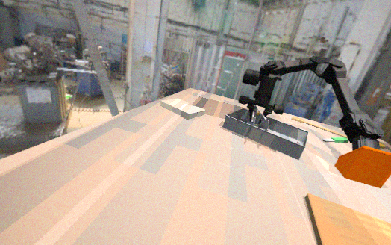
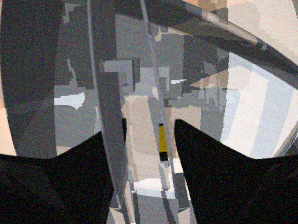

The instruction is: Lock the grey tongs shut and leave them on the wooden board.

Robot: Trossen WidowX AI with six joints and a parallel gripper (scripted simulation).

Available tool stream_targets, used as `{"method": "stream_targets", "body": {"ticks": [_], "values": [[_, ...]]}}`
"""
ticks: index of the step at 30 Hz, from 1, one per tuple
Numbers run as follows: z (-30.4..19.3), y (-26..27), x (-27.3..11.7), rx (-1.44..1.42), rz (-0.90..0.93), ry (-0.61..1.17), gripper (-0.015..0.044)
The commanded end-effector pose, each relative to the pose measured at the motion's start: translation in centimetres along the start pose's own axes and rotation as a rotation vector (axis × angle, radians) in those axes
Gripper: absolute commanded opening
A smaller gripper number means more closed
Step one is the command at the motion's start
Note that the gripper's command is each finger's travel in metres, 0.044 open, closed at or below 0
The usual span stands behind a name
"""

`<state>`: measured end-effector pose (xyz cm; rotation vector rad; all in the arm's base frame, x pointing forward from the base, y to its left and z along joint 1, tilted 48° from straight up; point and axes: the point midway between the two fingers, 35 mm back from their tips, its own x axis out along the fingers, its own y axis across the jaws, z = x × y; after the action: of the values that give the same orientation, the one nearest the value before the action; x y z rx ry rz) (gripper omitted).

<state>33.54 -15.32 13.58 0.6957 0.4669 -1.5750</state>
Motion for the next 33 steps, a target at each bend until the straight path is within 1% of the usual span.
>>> {"method": "stream_targets", "body": {"ticks": [1,19,25,26,29,33], "values": [[0.0,0.1,0.0,0.003,0.002,0.003,0.0147],[0.0,0.1,0.0,0.003,0.002,0.003,0.0027],[-0.1,0.1,-0.3,0.001,0.003,0.004,-0.013],[-0.1,0.2,-0.8,-0.004,0.006,0.005,-0.015],[-0.3,0.6,-3.8,-0.031,0.023,0.009,-0.015],[-0.3,0.3,-10.4,-0.092,0.059,0.011,-0.015]]}}
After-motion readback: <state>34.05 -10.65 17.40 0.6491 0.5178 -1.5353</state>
